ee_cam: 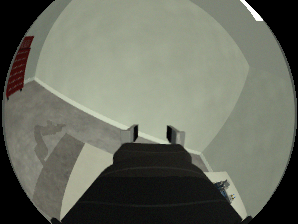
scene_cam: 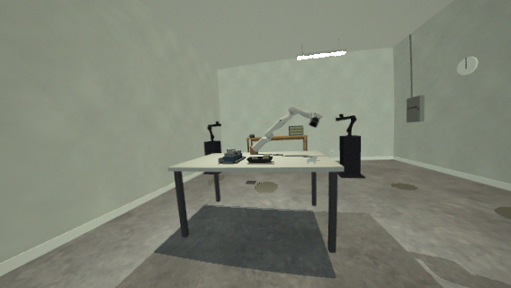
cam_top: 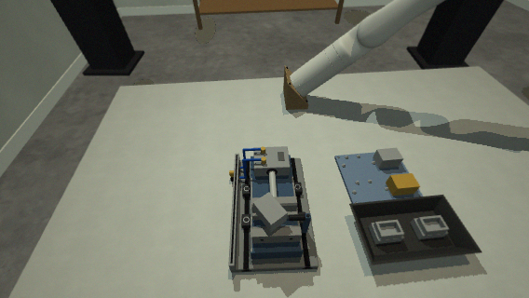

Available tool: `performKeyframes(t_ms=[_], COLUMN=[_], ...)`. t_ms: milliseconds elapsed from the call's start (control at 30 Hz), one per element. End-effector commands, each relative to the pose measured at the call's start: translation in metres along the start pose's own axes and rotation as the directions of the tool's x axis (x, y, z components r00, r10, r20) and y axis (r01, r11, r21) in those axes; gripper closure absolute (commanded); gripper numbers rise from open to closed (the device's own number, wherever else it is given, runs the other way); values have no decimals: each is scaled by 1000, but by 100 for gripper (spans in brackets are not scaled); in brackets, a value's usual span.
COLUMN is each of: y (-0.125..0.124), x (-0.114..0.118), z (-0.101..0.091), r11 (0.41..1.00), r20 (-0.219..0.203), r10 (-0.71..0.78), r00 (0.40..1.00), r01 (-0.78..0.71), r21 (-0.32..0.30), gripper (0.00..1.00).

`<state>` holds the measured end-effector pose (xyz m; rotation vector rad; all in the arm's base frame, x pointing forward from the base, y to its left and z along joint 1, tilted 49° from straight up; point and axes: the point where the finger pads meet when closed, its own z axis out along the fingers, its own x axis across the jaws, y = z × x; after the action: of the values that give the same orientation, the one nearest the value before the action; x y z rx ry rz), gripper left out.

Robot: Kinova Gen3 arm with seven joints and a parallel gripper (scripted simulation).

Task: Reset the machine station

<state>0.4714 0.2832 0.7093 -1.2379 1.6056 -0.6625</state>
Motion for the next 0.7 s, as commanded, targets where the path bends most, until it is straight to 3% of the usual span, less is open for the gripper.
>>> performKeyframes(t_ms=[0,67,100,433,467,667], y=[-3,-3,-8,-8,-12,-12], x=[2,2,22,22,43,43], z=[-2,-2,-3,-3,-4,-4], r11=[1000,1000,1000,1000,1000,1000], r20=[2,2,-10,-10,-22,-22], r10=[5,5,4,4,4,4], r00=[1000,1000,1000,1000,1000,1000], r01=[-5,-5,-4,-4,-4,-4], r21=[3,3,-7,-7,-19,-19], gripper=[0,0,0,0,0,0])
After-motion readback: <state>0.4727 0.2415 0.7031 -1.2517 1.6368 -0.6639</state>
